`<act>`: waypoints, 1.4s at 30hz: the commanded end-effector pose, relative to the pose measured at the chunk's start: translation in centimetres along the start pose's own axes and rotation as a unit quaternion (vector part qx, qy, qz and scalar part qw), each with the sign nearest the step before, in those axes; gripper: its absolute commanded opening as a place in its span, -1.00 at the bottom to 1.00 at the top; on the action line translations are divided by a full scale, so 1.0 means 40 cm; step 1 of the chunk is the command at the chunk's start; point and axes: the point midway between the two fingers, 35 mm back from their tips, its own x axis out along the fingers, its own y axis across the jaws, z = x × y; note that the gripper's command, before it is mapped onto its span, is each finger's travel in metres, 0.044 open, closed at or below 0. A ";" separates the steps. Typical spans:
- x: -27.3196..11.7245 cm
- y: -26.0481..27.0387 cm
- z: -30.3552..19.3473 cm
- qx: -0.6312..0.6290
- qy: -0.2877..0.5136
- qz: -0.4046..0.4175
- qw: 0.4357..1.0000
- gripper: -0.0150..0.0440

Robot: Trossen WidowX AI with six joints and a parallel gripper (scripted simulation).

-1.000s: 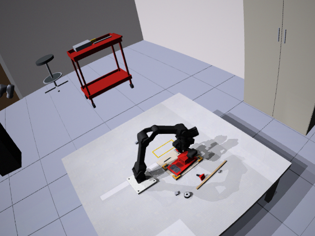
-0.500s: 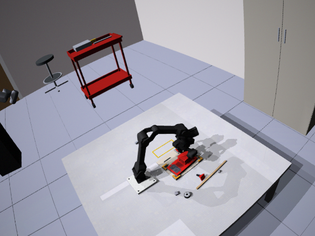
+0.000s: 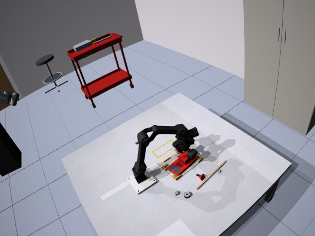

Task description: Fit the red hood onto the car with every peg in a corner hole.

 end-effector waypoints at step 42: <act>0.008 -0.001 0.001 -0.002 0.000 -0.001 1.000 -0.49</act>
